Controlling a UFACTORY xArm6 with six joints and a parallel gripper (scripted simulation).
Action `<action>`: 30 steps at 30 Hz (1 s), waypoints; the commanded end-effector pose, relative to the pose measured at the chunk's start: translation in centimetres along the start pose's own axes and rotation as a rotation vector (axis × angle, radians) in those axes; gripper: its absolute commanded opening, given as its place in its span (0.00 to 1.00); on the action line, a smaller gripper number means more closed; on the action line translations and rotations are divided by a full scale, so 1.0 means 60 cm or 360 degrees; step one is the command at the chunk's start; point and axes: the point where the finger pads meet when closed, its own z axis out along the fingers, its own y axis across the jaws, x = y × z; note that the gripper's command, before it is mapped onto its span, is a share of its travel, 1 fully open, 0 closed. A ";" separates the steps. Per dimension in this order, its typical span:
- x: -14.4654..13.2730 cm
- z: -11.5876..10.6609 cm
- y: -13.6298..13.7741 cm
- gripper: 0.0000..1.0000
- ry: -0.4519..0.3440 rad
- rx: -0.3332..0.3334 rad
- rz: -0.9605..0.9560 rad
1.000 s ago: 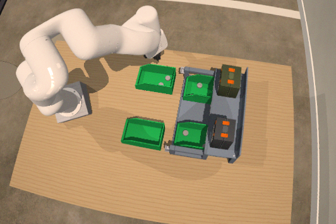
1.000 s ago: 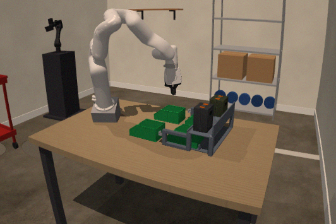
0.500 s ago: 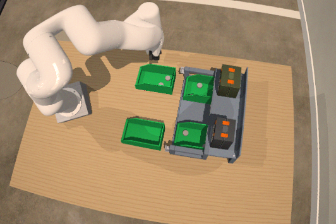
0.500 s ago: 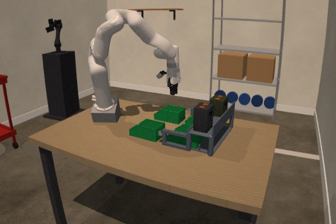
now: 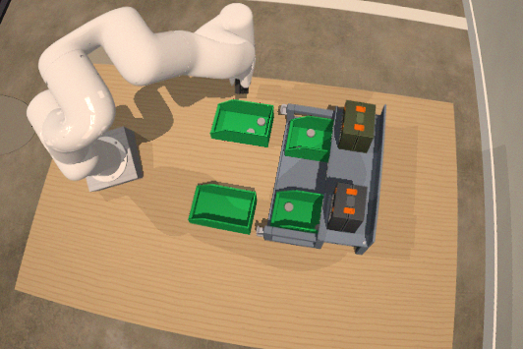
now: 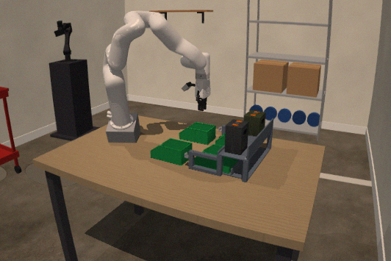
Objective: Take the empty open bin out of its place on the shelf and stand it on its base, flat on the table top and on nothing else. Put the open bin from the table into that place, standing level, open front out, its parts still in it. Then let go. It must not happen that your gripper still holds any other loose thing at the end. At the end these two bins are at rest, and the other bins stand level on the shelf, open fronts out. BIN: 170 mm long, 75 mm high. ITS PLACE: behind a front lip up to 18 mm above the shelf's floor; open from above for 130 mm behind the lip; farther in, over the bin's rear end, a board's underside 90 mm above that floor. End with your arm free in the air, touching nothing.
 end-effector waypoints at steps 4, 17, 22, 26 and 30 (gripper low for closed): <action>-0.002 -0.003 0.002 0.26 -0.0004 -0.0005 0.0001; -0.002 0.000 0.002 0.26 -0.0004 -0.0005 0.0001; -0.002 0.004 0.002 0.26 -0.0004 -0.0005 0.0001; -0.002 0.011 0.002 0.26 -0.0004 -0.0005 0.0001; -0.002 0.020 0.002 0.26 -0.0004 -0.0005 0.0001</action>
